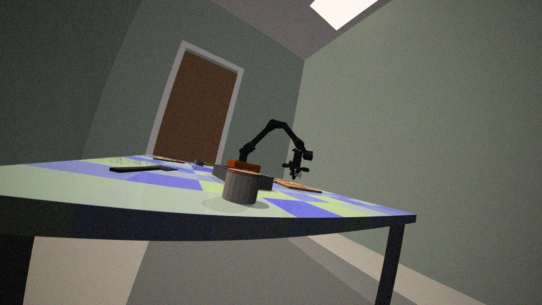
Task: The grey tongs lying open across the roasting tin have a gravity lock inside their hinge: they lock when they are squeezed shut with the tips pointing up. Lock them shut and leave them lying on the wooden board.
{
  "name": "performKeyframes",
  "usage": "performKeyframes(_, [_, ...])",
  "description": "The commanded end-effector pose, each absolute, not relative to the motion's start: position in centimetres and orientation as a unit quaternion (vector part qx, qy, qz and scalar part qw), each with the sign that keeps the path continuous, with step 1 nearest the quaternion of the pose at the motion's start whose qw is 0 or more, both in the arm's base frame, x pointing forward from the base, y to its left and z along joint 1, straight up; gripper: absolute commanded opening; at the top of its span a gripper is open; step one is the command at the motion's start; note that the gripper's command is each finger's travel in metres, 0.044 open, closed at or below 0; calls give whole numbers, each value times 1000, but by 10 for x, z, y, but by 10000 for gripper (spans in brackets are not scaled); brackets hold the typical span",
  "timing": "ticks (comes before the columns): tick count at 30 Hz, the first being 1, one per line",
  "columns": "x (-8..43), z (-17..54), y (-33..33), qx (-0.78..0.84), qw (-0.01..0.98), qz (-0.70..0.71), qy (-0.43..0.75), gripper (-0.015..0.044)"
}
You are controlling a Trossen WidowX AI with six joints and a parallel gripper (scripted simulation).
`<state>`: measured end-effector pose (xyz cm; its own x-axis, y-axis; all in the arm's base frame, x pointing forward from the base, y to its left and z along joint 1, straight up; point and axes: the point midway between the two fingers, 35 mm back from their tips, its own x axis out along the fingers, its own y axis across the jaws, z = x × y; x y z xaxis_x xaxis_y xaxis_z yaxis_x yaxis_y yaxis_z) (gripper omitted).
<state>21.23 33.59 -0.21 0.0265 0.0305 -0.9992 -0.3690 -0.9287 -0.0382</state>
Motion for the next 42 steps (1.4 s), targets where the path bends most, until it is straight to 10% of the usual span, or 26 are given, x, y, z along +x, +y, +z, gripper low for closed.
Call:
performKeyframes(1, [212, -5, 336, -701, 144, 688, 119, -150])
performKeyframes(24, [212, -4, 336, -701, 145, 687, 121, 427])
performKeyframes(42, [62, 75, 354, -696, 144, 693, 119, 440])
